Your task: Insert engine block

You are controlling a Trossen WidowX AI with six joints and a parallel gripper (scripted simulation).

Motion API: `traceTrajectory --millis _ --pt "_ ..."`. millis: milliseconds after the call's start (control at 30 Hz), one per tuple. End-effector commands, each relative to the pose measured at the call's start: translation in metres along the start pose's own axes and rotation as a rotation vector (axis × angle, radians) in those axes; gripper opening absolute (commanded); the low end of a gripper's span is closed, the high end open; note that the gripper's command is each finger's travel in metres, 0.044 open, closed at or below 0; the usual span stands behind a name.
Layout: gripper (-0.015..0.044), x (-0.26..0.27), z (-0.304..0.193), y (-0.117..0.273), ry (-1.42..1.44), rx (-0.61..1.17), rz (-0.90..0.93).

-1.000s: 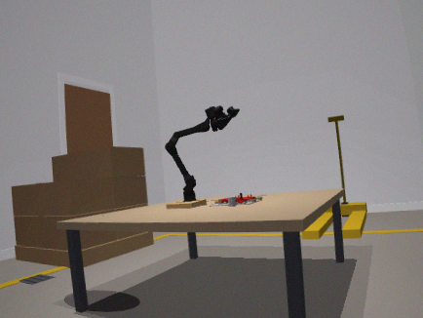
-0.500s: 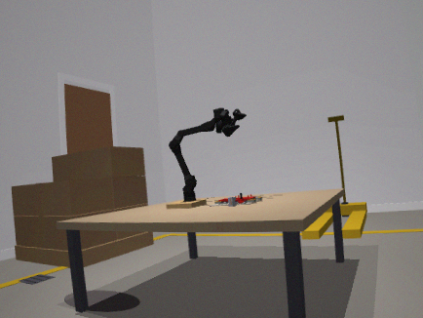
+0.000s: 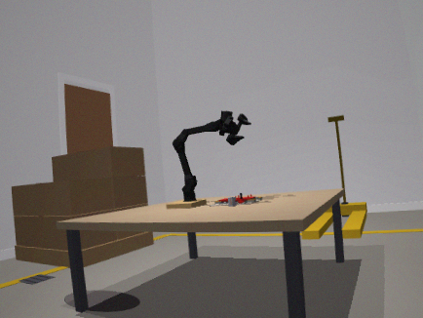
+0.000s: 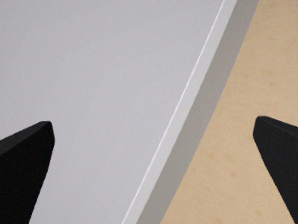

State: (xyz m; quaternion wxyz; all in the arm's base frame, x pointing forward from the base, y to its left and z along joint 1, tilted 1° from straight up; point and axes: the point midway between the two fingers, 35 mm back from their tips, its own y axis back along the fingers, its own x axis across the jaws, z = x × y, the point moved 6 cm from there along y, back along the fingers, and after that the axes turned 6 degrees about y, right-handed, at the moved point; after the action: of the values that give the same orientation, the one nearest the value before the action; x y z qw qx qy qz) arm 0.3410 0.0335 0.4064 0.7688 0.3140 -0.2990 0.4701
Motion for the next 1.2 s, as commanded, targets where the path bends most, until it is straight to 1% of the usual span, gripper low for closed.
traceTrajectory --millis 0,567,1167 --pt "0.0440 -0.007 -0.002 -0.010 -0.071 0.030 -0.041" --pt "0.0440 -0.048 -0.016 -0.049 -0.390 0.115 -0.283" --pt "0.0440 -0.101 -0.023 -0.077 -0.764 0.097 -0.603"
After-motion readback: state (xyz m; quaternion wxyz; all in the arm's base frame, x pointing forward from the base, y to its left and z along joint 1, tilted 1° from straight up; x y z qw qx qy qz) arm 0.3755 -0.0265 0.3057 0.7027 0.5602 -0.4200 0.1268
